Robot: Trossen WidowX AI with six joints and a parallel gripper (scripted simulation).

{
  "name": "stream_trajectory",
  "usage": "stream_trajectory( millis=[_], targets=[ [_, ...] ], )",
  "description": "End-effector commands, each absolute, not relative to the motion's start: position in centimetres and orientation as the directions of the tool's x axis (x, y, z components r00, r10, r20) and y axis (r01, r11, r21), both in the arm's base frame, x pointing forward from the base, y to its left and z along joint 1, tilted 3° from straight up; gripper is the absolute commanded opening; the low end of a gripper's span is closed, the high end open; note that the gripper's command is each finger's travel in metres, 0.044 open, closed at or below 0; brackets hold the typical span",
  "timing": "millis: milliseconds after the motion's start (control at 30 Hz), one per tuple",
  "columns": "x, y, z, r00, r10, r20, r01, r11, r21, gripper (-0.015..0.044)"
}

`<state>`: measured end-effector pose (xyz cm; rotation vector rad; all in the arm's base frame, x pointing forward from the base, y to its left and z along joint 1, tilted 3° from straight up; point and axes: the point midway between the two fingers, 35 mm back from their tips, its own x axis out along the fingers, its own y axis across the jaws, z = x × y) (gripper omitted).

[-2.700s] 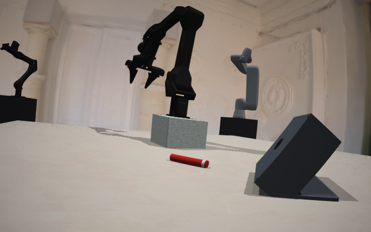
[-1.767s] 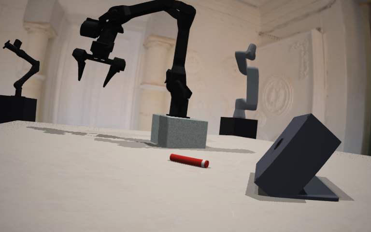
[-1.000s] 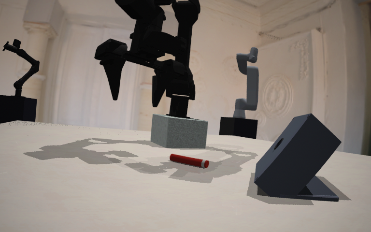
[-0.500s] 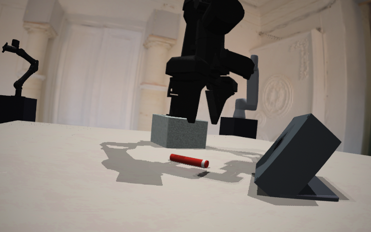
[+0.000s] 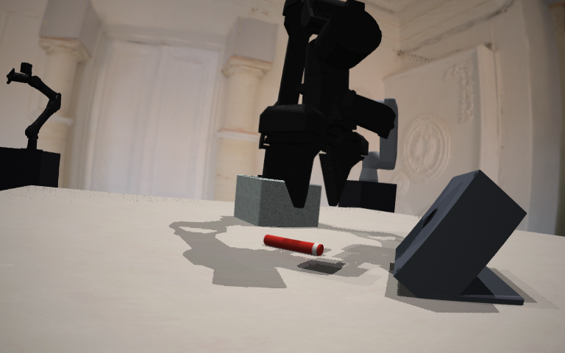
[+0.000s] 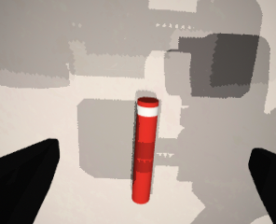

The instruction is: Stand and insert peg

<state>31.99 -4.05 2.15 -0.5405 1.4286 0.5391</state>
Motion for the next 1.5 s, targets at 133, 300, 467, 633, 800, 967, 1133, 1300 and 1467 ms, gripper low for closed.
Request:
stream_trajectory(
  millis=[133,300,467,633,800,967,1133,1300,1467],
  targets=[
    [32.0,-4.0,0.6,0.063,0.023,-0.998,-0.639,0.769,-0.022,0.044],
    [32.0,-4.0,-0.2,0.062,0.023,-0.998,-0.639,0.769,-0.022,0.044],
    [32.0,-4.0,-1.0,0.062,0.023,-0.998,-0.639,0.769,-0.022,0.044],
    [32.0,-3.9,-1.8,0.062,0.023,-0.998,-0.639,0.769,-0.022,0.044],
    [32.0,-3.9,-2.6,0.062,0.023,-0.998,-0.639,0.769,-0.022,0.044],
    [32.0,-3.9,-3.2,0.063,0.023,-0.998,-0.638,0.769,-0.022,0.044],
    [31.9,-3.9,-3.2,0.063,0.023,-0.998,-0.638,0.769,-0.022,0.0335],
    [31.9,-3.9,-3.2,0.063,0.023,-0.998,-0.638,0.769,-0.022,0.0204],
    [31.9,-3.9,-3.2,0.063,0.023,-0.998,-0.638,0.769,-0.022,0.011]
  ],
)
